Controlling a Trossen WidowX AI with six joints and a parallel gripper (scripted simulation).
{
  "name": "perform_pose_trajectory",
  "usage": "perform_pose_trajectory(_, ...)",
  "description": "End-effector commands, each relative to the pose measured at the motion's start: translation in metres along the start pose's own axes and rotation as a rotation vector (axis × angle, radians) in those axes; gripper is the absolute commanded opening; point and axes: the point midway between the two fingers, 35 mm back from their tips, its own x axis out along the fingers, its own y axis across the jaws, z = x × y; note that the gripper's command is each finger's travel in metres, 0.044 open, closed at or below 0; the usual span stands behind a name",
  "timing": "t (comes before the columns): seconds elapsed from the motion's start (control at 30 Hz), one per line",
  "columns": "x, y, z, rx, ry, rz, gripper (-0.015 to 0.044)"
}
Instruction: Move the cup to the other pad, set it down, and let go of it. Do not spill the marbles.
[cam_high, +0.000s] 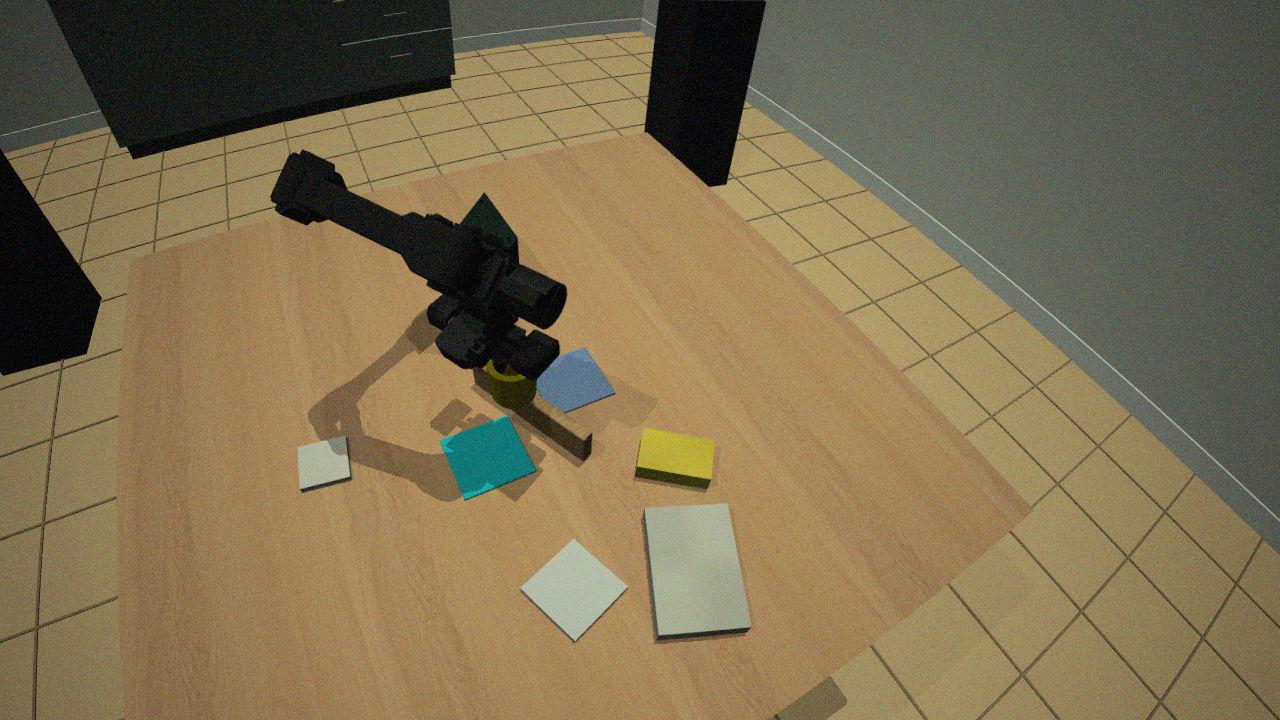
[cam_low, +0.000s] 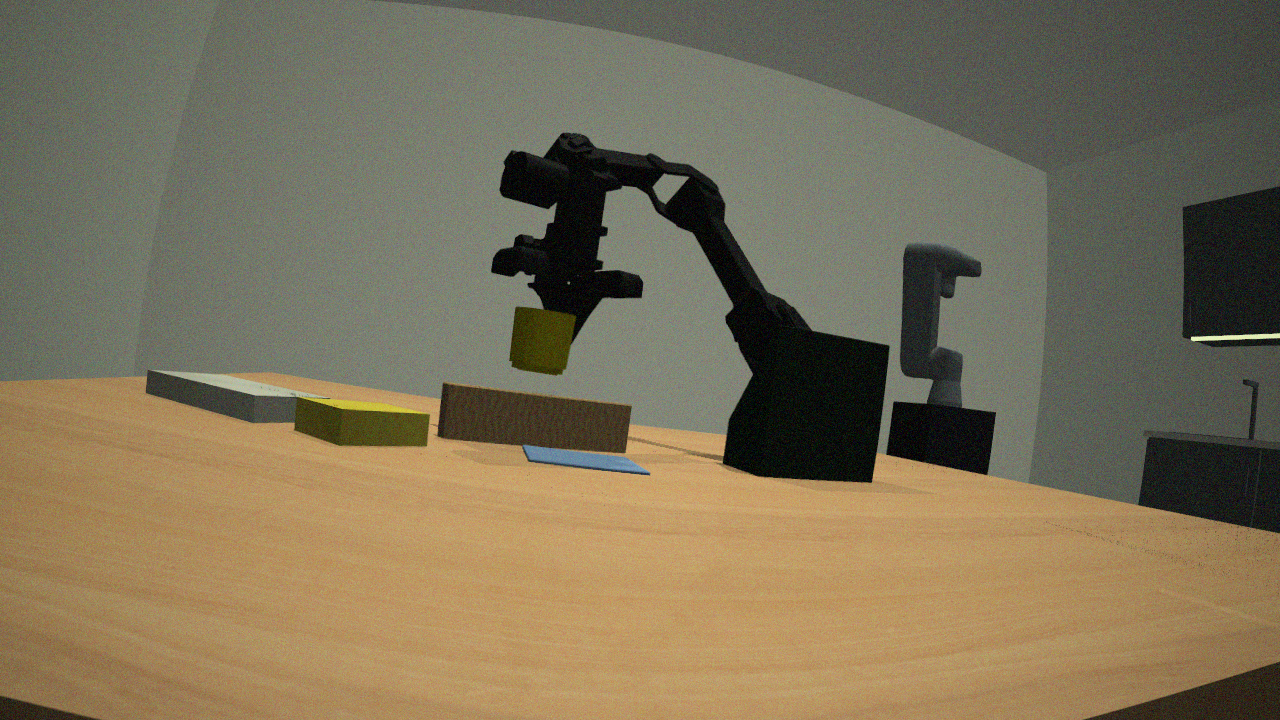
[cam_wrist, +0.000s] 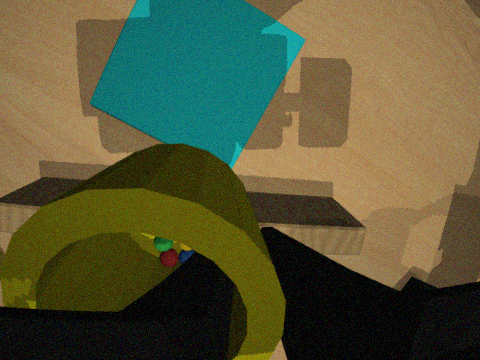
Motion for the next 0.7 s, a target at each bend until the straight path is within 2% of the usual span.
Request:
perform_pose_trajectory(0.0,-0.002,0.0,0.014,0.003,-0.004,0.008,0.0)
perform_pose_trajectory(0.67,-0.007,-0.006,0.069,0.004,-0.007,0.007,0.0)
